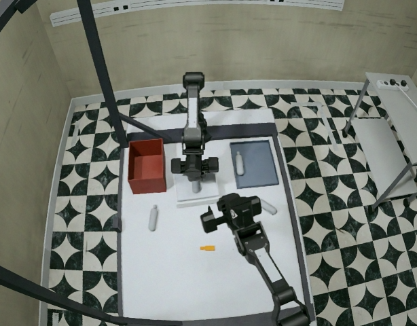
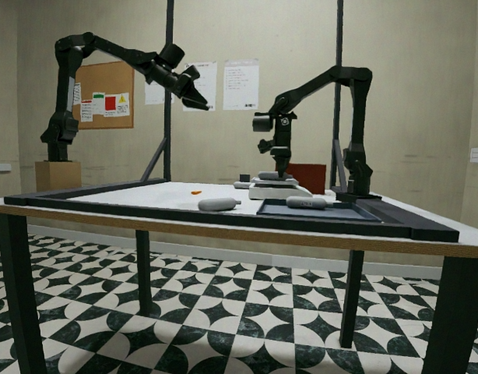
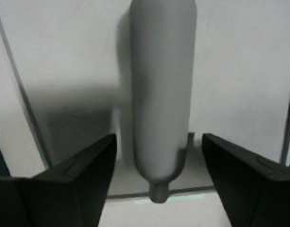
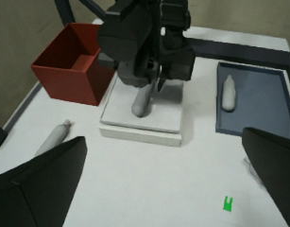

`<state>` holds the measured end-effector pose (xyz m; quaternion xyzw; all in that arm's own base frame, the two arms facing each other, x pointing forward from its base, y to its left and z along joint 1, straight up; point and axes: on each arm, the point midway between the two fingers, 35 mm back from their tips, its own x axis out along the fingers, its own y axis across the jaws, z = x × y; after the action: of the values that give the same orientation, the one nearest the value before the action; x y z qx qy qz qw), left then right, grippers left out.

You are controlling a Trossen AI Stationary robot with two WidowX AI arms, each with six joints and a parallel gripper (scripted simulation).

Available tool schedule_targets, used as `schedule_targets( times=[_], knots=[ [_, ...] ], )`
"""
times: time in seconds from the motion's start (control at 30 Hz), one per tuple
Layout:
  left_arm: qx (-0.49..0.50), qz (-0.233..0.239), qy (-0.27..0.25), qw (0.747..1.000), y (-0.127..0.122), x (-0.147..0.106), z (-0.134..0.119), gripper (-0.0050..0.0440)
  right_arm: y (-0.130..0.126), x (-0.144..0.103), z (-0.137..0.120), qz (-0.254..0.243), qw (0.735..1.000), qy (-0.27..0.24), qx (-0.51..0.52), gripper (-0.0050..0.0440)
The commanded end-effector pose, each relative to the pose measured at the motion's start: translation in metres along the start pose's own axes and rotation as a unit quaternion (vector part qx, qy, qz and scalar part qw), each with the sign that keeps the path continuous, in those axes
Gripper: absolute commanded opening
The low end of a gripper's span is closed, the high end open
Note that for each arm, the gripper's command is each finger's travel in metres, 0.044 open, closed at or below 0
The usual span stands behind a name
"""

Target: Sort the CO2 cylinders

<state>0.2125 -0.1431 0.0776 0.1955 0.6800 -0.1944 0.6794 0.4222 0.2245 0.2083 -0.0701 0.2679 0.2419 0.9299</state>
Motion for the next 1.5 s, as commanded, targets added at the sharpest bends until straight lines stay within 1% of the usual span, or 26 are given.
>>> schedule_targets(
  times=[0.0, 0.07, 0.43, 0.47, 0.53, 0.57, 0.6, 0.63, 0.7, 0.73, 0.8, 0.83, 0.9, 0.93, 1.1, 1.17, 1.2, 1.3, 1.33, 1.47],
  knots=[
    [0.003, -0.002, -0.007, 1.0, 0.0, -0.002, 0.002, 0.0252, 0.0, -0.007, 0.012, -0.001, 1.0, -0.016, 0.0, 0.044],
    [0.001, -0.001, -0.013, 1.0, 0.0, -0.005, 0.004, 0.0252, 0.0, -0.007, 0.012, -0.001, 1.0, -0.016, 0.0, 0.044],
    [0.001, -0.001, -0.013, 1.0, 0.0, -0.005, 0.004, 0.0252, 0.0, -0.007, 0.012, -0.001, 1.0, -0.016, 0.0, 0.044],
    [0.001, -0.001, -0.013, 1.0, 0.0, -0.005, 0.004, 0.0228, 0.0, -0.007, 0.012, -0.001, 1.0, -0.016, 0.0, 0.044],
    [0.001, -0.001, -0.013, 1.0, 0.0, -0.005, 0.004, 0.0228, 0.0, -0.007, 0.012, -0.001, 1.0, -0.016, 0.0, 0.044],
    [0.001, -0.001, -0.013, 1.0, 0.0, -0.005, 0.004, 0.0212, 0.0, -0.007, 0.012, -0.001, 1.0, -0.016, 0.0, 0.044],
    [0.001, -0.001, -0.013, 1.0, 0.0, -0.005, 0.004, 0.0212, 0.0, -0.007, 0.012, -0.001, 1.0, -0.016, 0.0, 0.044],
    [0.001, -0.001, -0.013, 1.0, 0.0, -0.005, 0.004, 0.0192, 0.0, -0.007, 0.012, -0.001, 1.0, -0.016, 0.0, 0.044],
    [0.001, -0.001, -0.013, 1.0, 0.0, -0.005, 0.004, 0.0192, 0.0, -0.007, 0.012, -0.001, 1.0, -0.016, 0.0, 0.044],
    [0.001, -0.001, -0.013, 1.0, 0.0, -0.005, 0.004, 0.0172, 0.0, -0.007, 0.012, -0.001, 1.0, -0.016, 0.0, 0.044],
    [0.001, -0.001, -0.013, 1.0, 0.0, -0.005, 0.004, 0.0172, 0.0, -0.007, 0.012, -0.001, 1.0, -0.016, 0.0, 0.044],
    [0.001, -0.001, -0.013, 1.0, 0.0, -0.005, 0.004, 0.0152, 0.0, -0.007, 0.012, -0.001, 1.0, -0.016, 0.0, 0.044],
    [0.001, -0.001, -0.013, 1.0, 0.0, -0.005, 0.004, 0.0152, 0.0, -0.007, 0.012, -0.001, 1.0, -0.016, 0.0, 0.044],
    [0.001, -0.001, -0.013, 1.0, 0.0, -0.005, 0.004, 0.0132, 0.0, -0.007, 0.012, -0.001, 1.0, -0.016, 0.0, 0.044],
    [0.001, -0.001, -0.013, 1.0, 0.0, -0.005, 0.004, 0.0125, 0.0, -0.007, 0.012, -0.001, 1.0, -0.016, 0.0, 0.044],
    [0.001, -0.001, -0.013, 1.0, 0.0, -0.005, 0.004, 0.0112, 0.0, -0.007, 0.012, -0.001, 1.0, -0.016, 0.0, 0.044],
    [0.001, -0.001, -0.013, 1.0, 0.0, -0.005, 0.004, 0.0088, 0.0, -0.007, 0.012, -0.001, 1.0, -0.016, 0.0, 0.044],
    [0.003, -0.001, -0.022, 1.0, 0.0, -0.018, 0.006, 0.0016, 0.0, -0.007, 0.012, -0.001, 1.0, -0.016, 0.0, 0.044],
    [0.003, -0.001, -0.022, 1.0, 0.0, -0.021, 0.006, 0.0, 0.0, -0.007, 0.012, -0.001, 1.0, -0.016, 0.0, 0.044],
    [0.003, -0.001, -0.022, 1.0, 0.0, -0.047, 0.005, -0.0002, 0.0, -0.007, 0.012, -0.001, 1.0, -0.016, 0.0, 0.044]
  ],
)
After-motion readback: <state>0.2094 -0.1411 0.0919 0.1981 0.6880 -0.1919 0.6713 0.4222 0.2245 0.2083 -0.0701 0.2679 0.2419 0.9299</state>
